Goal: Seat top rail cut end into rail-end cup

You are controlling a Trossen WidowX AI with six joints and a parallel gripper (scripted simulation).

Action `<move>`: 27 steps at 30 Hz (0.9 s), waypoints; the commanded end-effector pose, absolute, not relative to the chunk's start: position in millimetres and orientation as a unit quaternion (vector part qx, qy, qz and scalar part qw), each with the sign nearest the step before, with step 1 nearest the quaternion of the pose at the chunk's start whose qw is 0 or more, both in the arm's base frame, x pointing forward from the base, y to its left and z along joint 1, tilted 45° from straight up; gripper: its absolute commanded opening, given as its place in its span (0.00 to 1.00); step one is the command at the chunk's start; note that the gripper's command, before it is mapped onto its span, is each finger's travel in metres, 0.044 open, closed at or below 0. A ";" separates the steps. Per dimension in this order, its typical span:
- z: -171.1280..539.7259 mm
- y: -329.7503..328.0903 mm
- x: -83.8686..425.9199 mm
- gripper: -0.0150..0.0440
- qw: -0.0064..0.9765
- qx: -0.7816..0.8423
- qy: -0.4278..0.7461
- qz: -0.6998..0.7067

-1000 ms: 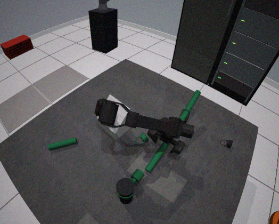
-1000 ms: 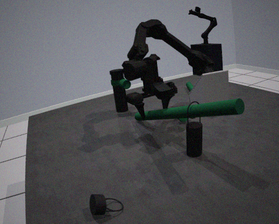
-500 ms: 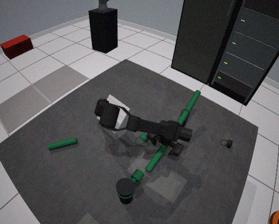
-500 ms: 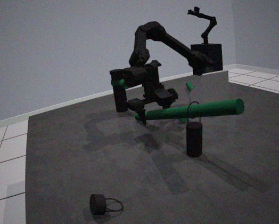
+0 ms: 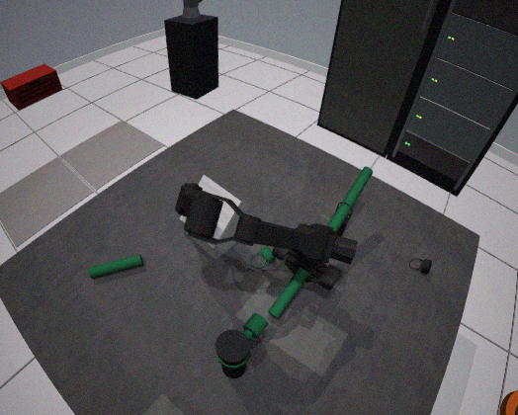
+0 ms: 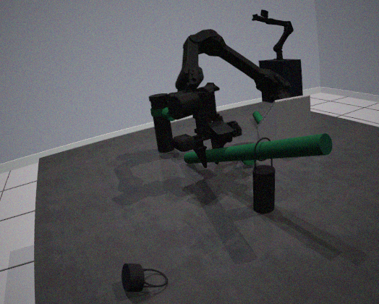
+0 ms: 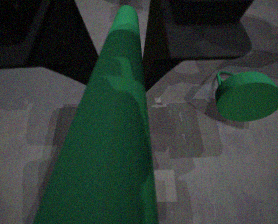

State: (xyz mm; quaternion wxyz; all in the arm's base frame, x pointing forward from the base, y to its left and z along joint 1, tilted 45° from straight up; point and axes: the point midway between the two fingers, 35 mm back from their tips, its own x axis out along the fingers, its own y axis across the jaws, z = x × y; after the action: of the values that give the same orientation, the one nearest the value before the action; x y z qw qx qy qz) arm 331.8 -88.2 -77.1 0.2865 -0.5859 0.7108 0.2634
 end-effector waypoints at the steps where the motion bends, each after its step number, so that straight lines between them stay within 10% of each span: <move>1: -77.1 -88.4 331.3 0.44 0.284 -0.586 0.711 0.265; 7: -74.0 -85.2 332.4 0.25 0.284 -0.586 0.711 0.265; 27: -1.1 -71.9 338.5 0.25 0.185 -0.611 0.748 0.182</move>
State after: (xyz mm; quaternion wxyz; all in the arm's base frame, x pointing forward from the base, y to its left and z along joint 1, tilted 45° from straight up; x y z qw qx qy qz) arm 332.9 -78.4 -21.4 0.2084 -0.5953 0.7485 0.2048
